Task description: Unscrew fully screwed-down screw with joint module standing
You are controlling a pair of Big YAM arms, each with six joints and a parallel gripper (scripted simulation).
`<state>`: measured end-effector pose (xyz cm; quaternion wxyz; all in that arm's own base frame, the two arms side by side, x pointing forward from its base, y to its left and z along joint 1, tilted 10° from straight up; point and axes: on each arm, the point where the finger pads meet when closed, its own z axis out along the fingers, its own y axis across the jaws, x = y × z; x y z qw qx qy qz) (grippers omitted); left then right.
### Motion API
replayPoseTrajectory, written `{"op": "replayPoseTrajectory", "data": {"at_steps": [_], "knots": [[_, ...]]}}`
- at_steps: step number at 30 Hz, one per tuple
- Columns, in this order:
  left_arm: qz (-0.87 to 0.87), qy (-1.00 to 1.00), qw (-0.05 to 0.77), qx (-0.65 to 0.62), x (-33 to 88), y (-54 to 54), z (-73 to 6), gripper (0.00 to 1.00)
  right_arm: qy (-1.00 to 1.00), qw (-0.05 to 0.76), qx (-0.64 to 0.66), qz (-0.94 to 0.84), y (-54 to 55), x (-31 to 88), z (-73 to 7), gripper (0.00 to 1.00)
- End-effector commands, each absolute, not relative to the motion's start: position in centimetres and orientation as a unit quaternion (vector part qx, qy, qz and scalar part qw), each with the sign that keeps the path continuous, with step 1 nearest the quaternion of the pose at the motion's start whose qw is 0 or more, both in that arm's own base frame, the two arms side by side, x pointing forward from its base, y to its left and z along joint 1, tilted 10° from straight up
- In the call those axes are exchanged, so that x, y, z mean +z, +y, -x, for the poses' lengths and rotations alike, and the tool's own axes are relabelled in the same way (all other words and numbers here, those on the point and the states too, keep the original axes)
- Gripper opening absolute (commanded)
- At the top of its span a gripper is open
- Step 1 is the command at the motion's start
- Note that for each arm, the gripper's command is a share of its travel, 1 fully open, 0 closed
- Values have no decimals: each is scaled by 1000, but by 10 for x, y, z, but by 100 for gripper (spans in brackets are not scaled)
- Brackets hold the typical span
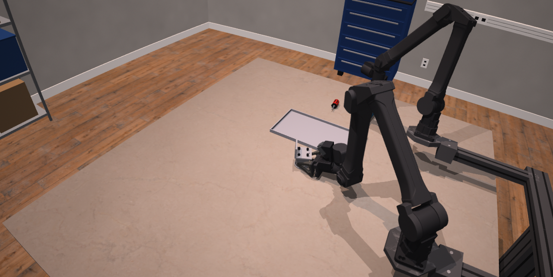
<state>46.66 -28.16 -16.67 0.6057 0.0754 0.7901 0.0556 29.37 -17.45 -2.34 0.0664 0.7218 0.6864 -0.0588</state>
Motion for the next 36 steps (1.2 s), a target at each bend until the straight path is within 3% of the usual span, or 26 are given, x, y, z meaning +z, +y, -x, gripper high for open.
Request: {"op": "replayPoseTrajectory", "data": {"at_steps": [1,36], "knots": [[-72,786,611,52,-162,-286,-471,61,680,78,-56,-727,-179,-17,-303,65],[-72,786,611,52,-162,-286,-471,59,680,78,-56,-727,-179,-17,-303,65]]}}
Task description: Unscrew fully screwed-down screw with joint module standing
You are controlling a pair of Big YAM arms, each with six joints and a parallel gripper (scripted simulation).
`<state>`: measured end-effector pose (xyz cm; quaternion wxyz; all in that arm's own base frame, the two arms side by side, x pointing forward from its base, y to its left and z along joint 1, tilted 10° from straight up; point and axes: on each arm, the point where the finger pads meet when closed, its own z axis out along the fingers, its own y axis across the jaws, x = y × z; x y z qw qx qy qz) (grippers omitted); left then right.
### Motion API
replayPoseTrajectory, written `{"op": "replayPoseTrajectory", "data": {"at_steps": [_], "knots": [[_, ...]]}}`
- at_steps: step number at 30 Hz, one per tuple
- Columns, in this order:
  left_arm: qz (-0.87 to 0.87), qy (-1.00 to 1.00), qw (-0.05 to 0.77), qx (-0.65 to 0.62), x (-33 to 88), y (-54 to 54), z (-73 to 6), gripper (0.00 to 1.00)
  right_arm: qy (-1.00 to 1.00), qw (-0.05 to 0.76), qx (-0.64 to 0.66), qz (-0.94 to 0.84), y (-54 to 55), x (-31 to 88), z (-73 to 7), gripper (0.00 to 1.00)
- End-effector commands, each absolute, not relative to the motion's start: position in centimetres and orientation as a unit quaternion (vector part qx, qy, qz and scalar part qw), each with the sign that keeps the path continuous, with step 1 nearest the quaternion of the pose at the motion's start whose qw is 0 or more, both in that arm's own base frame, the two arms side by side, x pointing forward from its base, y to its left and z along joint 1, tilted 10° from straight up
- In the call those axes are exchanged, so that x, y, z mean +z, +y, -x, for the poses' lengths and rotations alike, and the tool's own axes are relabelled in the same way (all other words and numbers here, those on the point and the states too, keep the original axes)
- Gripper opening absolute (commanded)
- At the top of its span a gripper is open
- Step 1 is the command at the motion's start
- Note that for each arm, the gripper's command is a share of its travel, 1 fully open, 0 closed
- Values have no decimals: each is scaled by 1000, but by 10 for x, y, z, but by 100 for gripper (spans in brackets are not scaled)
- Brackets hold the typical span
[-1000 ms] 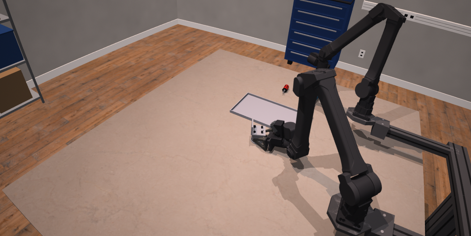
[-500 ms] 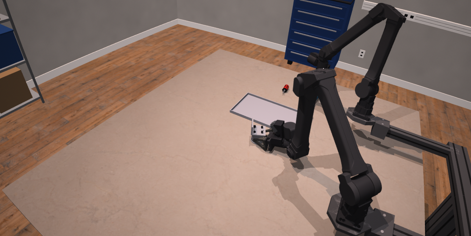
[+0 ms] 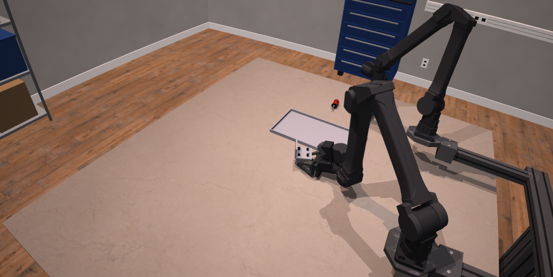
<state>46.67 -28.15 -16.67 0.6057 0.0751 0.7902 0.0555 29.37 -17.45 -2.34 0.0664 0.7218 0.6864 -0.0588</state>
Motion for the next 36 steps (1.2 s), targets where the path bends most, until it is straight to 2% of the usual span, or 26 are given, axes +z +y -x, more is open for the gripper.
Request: {"op": "replayPoseTrajectory", "data": {"at_steps": [1,33,36], "knots": [[-72,786,611,52,-162,-286,-471,59,680,78,-56,-727,-179,-17,-303,65],[-72,786,611,52,-162,-286,-471,59,678,66,-61,-730,-181,-46,-292,65],[-72,786,611,52,-162,-286,-471,59,678,90,-52,-727,-187,-32,-307,65]]}}
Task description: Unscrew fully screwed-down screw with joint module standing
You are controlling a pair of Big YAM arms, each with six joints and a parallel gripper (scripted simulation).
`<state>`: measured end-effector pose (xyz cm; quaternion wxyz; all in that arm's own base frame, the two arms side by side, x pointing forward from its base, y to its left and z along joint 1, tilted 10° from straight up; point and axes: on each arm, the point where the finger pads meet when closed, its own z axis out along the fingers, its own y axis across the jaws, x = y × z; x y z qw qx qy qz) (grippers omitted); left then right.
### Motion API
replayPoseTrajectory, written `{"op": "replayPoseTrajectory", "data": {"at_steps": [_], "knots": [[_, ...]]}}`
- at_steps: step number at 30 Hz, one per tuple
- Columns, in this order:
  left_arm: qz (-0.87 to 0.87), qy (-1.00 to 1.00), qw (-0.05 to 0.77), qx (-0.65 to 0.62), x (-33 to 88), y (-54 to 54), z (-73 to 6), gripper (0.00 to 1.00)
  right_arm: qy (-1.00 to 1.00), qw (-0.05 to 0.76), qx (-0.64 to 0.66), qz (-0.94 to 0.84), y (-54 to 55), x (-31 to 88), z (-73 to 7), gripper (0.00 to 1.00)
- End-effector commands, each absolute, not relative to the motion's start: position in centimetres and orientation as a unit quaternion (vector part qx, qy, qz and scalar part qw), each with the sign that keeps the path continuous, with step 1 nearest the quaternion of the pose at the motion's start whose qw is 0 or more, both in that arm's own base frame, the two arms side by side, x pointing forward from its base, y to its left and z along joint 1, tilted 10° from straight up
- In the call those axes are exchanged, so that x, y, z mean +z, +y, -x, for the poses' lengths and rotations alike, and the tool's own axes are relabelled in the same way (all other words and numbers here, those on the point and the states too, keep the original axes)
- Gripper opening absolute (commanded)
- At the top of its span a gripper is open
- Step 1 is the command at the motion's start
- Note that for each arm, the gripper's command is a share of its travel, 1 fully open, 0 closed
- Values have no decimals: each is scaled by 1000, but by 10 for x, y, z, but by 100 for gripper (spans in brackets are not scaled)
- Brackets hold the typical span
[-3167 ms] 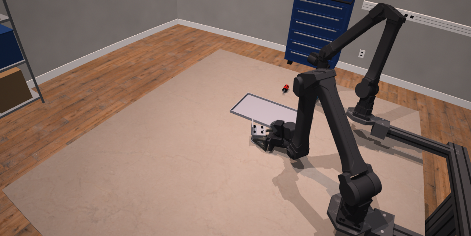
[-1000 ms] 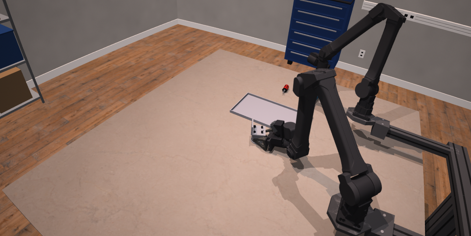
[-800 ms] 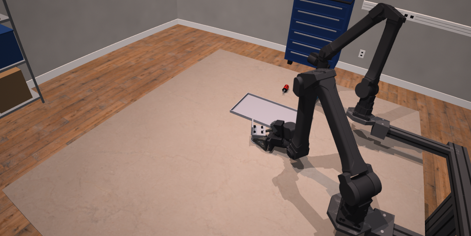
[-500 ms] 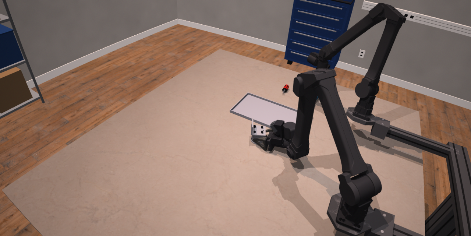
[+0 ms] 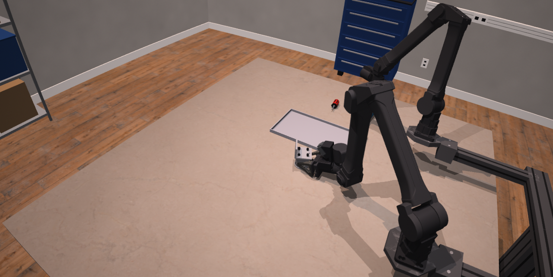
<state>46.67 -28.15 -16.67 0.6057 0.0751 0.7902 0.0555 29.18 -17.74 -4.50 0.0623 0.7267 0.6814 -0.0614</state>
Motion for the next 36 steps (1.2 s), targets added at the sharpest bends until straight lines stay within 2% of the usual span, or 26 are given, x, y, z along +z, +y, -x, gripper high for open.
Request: {"op": "replayPoseTrajectory", "data": {"at_steps": [1,8,36], "knots": [[-72,786,611,52,-162,-286,-471,59,679,91,-52,-726,-186,-32,-308,65],[-72,786,611,52,-162,-286,-471,59,681,66,-61,-726,-183,-56,-291,65],[-72,786,611,52,-162,-286,-471,59,683,88,-53,-723,-192,-73,-306,65]]}}
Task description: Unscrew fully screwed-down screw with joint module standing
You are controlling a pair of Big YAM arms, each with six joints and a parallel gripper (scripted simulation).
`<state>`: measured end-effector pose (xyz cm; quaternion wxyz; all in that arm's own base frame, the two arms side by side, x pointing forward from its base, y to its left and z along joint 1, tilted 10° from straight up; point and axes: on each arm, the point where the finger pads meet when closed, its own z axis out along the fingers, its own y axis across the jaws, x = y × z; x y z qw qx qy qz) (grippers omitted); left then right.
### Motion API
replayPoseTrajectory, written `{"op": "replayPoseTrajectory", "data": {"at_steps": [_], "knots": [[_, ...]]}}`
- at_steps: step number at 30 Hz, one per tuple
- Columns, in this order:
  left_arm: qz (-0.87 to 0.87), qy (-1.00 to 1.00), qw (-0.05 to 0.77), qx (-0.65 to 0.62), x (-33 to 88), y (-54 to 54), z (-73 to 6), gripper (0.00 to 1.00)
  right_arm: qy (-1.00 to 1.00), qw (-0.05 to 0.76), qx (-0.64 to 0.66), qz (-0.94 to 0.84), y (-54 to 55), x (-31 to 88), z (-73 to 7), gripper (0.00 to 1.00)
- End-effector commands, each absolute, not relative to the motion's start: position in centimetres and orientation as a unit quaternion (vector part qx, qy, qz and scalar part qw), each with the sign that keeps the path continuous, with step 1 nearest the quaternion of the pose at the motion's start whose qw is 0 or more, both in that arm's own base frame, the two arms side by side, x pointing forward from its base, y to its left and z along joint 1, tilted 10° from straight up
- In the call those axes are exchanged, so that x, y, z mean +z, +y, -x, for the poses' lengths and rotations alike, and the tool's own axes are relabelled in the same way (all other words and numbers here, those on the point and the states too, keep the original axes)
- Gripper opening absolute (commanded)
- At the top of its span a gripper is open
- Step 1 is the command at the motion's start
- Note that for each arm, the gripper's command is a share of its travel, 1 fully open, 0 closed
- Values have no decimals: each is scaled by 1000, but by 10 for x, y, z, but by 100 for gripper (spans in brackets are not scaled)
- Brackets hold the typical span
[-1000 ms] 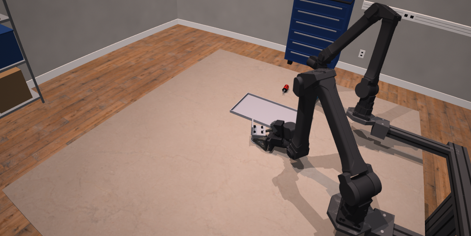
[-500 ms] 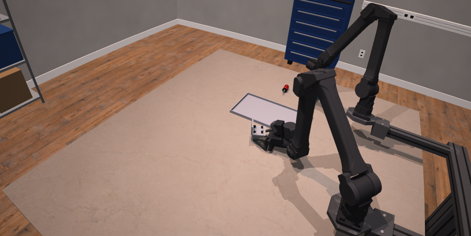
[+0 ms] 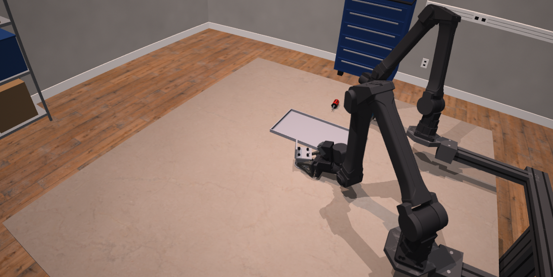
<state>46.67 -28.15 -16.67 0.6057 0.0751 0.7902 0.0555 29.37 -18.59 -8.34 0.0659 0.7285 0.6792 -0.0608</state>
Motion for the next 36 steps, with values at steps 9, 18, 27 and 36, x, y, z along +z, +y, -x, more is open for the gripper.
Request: {"op": "replayPoseTrajectory", "data": {"at_steps": [9,18,27,36], "knots": [[-72,786,611,52,-162,-286,-471,59,681,76,-57,-727,-190,-79,-302,65],[-72,786,611,52,-162,-286,-471,59,681,76,-57,-727,-190,-79,-302,65],[-72,786,611,52,-162,-286,-471,59,681,76,-57,-727,-190,-79,-302,55],[-72,786,611,52,-162,-286,-471,59,681,76,-57,-727,-190,-79,-302,46]]}}
